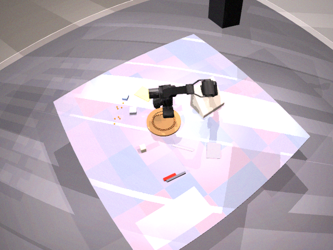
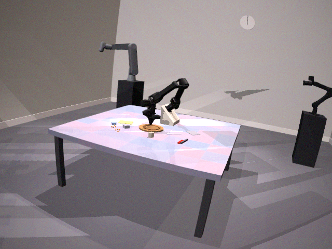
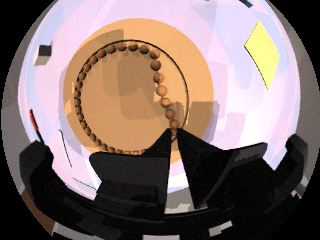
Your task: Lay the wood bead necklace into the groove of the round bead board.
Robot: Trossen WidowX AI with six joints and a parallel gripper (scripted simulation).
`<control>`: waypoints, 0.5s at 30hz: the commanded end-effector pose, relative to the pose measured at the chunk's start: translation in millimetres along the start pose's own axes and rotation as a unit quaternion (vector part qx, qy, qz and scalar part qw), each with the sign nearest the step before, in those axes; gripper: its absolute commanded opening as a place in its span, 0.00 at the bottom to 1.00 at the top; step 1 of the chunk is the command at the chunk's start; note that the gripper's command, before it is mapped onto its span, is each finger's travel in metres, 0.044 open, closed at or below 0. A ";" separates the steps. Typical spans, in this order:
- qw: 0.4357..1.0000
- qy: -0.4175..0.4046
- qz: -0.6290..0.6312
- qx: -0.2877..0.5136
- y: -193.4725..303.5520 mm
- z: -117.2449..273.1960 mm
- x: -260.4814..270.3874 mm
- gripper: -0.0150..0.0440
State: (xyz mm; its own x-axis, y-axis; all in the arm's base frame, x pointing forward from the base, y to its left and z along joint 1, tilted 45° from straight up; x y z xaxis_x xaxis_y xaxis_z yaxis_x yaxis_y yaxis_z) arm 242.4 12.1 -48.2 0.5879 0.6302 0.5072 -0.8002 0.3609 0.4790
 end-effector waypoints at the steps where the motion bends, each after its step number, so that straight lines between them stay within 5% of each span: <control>1: 1.000 -0.002 0.000 0.000 0.0 0.2 0.6 0.25; 15: 1.000 -0.003 -0.003 0.004 1.3 8.3 -0.3 0.25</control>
State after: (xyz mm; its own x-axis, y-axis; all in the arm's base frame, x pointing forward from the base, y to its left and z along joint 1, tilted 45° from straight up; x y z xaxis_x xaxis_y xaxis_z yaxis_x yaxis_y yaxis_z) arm 240.4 10.4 -46.0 0.5951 0.6269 0.5028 -0.7934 0.3588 0.4917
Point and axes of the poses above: the point midway between the two fingers, 35 mm back from their tips, its own z axis back along the fingers, its own x axis across the jaws, y = z × x, the point moved 6 cm from there along z, back along the fingers, and after that the axes turned 12 degrees about -z, right-handed, at the moved point
